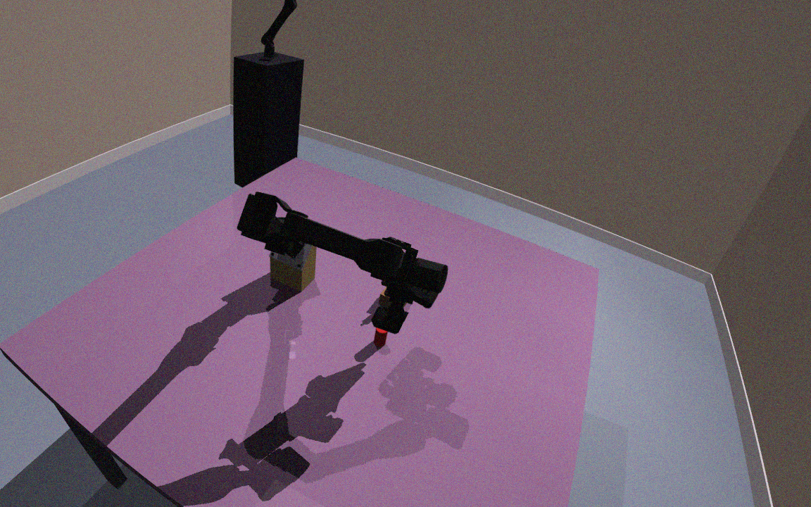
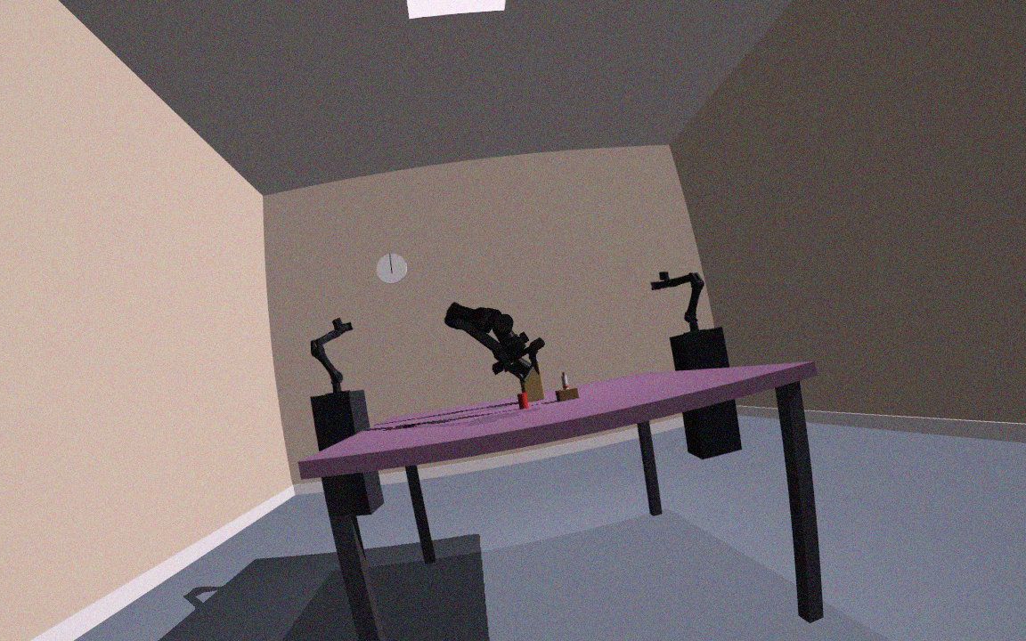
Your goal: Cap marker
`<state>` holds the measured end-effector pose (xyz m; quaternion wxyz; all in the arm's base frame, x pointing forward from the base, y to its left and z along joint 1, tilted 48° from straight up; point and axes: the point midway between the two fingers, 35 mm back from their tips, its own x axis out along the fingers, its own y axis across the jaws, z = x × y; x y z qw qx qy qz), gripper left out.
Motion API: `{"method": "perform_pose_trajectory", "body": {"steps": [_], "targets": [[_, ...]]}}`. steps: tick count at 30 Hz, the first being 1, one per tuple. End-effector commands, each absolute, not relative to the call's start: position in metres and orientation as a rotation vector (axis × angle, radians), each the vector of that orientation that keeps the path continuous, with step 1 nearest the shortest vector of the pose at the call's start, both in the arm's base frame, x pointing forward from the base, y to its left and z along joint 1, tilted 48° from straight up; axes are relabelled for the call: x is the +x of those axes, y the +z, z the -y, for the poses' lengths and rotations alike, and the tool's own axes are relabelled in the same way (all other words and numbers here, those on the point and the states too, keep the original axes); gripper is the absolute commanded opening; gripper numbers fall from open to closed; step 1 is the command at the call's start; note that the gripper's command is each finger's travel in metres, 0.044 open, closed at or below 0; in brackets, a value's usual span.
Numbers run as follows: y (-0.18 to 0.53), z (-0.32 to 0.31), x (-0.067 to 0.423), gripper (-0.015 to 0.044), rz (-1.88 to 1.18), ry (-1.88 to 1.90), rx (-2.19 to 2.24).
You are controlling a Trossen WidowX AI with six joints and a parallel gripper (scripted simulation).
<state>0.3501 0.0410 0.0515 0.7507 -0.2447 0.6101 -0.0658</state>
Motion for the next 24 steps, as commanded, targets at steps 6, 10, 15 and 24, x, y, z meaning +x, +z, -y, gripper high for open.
{"method": "perform_pose_trajectory", "body": {"steps": [6, 10, 15, 24], "targets": [[0.085, -0.035, 0.317, 0.0248, -1.491, -0.178, -1.138], [0.085, -0.035, 0.317, 0.0248, -1.491, -0.178, -1.138], [0.085, -0.035, 0.317, 0.0248, -1.491, -0.178, -1.138], [0.061, -0.01, 0.322, 0.0248, -1.491, -0.18, -1.139]]}}
